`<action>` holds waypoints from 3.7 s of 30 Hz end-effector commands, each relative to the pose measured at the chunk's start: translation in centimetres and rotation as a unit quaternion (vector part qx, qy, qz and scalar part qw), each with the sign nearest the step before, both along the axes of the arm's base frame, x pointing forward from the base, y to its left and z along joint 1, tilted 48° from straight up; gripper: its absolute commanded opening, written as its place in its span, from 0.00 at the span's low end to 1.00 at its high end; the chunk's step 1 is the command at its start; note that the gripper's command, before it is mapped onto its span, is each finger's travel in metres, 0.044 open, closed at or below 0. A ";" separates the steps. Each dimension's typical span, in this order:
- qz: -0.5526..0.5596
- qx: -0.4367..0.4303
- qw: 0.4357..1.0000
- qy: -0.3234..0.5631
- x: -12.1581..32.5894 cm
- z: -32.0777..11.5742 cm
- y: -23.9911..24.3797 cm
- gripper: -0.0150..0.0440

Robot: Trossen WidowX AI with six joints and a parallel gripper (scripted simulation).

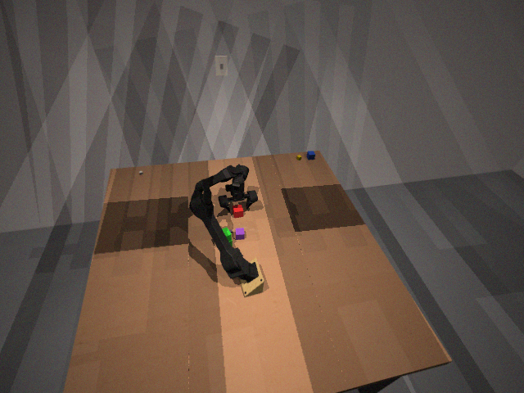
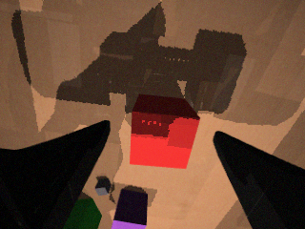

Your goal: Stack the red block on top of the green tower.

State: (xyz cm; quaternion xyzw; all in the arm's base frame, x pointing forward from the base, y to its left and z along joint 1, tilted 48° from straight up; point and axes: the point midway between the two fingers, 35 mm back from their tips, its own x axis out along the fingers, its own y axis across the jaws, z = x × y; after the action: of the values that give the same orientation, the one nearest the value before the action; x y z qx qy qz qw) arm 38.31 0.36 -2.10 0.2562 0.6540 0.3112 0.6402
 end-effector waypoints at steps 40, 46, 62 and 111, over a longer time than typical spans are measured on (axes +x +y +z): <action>-0.001 0.003 1.000 0.003 -0.3 -1.5 1.9 0.54; -0.001 0.003 1.000 0.003 -0.2 -0.9 1.2 0.34; -0.001 0.001 1.000 0.003 0.1 4.0 -4.4 0.25; -0.001 0.002 1.000 0.007 -10.7 12.6 -4.2 0.25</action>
State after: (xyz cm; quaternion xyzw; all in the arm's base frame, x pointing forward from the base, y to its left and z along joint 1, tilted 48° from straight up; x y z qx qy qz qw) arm 28.77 -4.21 10.21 0.2632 0.6568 0.3086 0.6357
